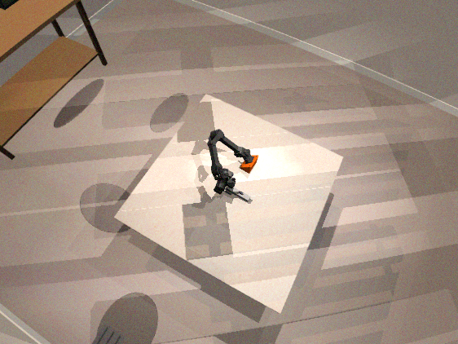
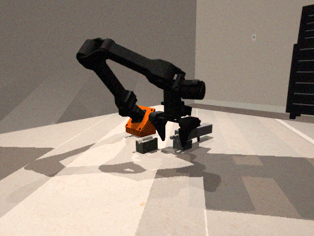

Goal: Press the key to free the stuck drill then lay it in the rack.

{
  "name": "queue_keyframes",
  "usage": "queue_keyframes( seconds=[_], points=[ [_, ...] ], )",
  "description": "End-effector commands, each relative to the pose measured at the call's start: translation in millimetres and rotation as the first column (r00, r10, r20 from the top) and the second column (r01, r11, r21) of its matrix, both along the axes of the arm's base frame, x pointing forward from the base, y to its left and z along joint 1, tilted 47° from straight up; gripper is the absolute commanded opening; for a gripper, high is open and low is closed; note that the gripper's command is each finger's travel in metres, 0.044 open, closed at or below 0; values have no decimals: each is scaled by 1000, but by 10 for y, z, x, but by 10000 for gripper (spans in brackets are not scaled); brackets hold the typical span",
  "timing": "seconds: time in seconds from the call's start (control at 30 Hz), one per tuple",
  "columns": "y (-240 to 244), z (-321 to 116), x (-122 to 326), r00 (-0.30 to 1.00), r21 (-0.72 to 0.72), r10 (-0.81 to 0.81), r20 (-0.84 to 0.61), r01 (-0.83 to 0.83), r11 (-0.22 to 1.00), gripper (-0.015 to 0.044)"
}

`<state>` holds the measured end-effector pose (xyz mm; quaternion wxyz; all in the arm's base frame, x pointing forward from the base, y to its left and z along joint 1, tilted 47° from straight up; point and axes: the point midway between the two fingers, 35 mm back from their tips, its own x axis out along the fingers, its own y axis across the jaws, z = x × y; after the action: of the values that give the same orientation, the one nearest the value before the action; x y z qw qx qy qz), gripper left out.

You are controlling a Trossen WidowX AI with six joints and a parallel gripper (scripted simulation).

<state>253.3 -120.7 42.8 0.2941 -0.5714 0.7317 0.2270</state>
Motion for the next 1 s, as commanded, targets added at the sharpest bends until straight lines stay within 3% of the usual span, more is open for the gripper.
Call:
queue_keyframes(
  seconds=[0.0,0.2,0.77,0.97],
  points=[
    [-43,-78,-31,1000,-4,5,-13,-5,1000,440],
    [-63,-109,-40,1000,-5,5,-14,-5,1000,440],
    [-47,-78,-23,1000,-1,-1,-3,1,1000,0],
    [-47,-78,-23,1000,-1,-1,-3,1,1000,0]
  ],
)
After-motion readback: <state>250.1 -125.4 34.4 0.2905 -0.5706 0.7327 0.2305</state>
